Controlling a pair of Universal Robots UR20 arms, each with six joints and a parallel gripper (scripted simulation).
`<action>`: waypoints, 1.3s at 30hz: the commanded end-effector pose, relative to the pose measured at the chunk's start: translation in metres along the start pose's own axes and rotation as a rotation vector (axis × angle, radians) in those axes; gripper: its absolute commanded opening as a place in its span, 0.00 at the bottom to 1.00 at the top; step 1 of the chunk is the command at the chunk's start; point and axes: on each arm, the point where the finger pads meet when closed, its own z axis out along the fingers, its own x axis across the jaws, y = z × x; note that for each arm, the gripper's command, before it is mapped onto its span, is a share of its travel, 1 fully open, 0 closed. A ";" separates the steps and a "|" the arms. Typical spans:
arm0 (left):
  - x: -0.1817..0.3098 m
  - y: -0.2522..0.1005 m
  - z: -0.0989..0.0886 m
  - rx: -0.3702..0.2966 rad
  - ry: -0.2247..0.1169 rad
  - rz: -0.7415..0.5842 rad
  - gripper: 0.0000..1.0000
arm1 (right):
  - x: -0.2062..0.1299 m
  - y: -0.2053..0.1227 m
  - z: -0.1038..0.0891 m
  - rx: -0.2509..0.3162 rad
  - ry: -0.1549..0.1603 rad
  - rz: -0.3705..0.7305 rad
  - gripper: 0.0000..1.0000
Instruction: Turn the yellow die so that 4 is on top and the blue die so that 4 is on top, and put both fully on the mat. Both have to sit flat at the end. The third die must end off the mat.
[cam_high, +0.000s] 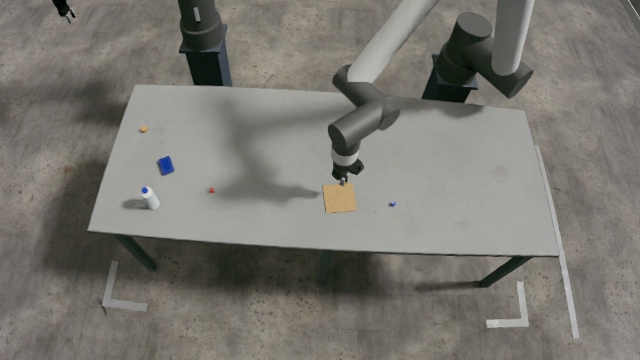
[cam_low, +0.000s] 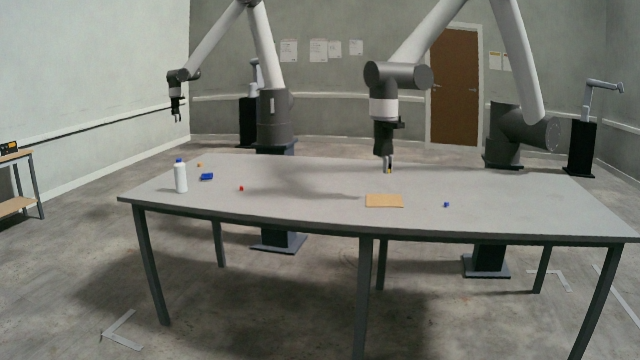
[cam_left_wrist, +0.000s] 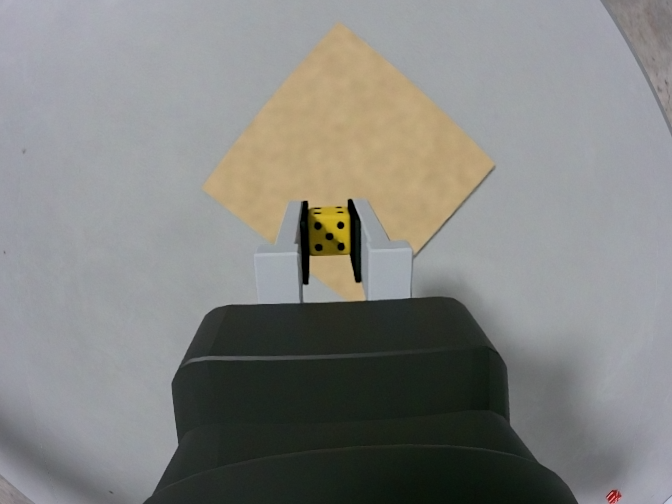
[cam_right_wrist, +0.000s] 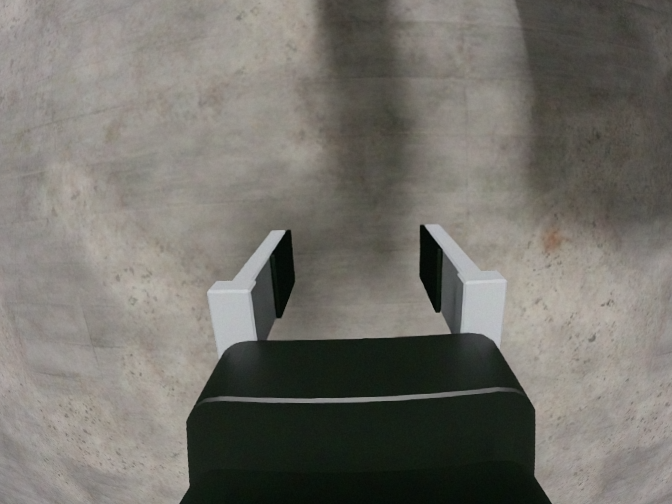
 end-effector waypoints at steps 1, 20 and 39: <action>-0.006 -0.006 -0.001 0.001 0.003 -0.046 0.34 | 0.000 0.000 -0.001 -0.001 0.000 0.000 1.00; -0.006 -0.006 0.012 0.001 0.003 -0.046 0.34 | 0.000 0.000 -0.001 -0.001 0.000 0.000 1.00; -0.006 -0.007 0.085 0.001 0.003 -0.046 0.34 | 0.000 0.000 -0.001 -0.001 0.000 0.000 1.00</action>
